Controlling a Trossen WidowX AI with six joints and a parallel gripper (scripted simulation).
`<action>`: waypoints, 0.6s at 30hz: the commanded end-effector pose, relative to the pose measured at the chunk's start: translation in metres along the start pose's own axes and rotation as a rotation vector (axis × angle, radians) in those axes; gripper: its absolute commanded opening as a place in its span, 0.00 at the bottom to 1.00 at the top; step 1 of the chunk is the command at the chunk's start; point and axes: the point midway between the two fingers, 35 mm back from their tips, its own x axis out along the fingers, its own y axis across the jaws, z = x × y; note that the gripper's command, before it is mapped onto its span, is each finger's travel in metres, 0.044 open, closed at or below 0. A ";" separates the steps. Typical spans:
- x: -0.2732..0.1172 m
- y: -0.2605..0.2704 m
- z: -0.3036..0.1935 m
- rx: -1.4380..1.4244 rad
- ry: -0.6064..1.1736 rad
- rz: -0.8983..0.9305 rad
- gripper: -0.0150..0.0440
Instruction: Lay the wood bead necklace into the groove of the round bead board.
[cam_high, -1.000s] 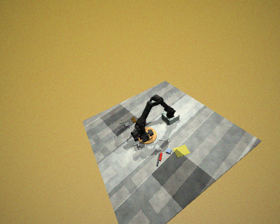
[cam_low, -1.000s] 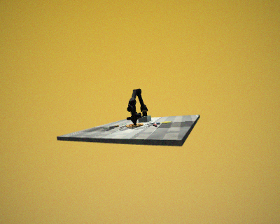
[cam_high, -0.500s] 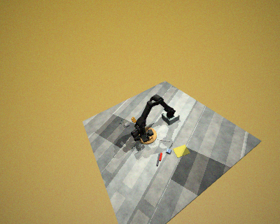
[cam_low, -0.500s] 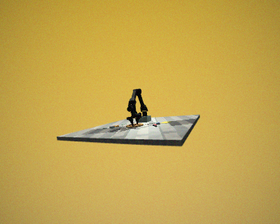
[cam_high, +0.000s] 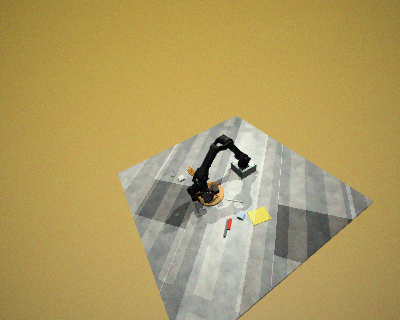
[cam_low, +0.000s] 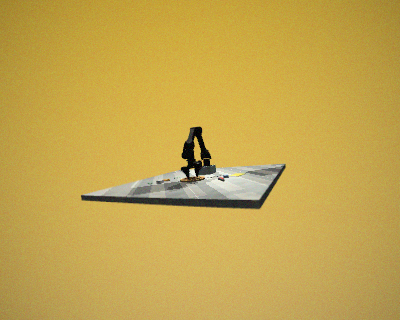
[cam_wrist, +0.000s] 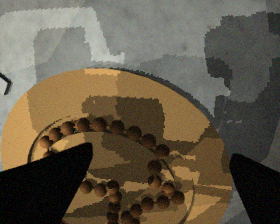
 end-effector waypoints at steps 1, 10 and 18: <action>-0.001 0.000 0.000 0.004 0.002 -0.001 1.00; -0.006 0.010 -0.001 0.343 0.002 -0.001 0.78; -0.017 0.035 -0.004 1.118 0.003 0.000 0.46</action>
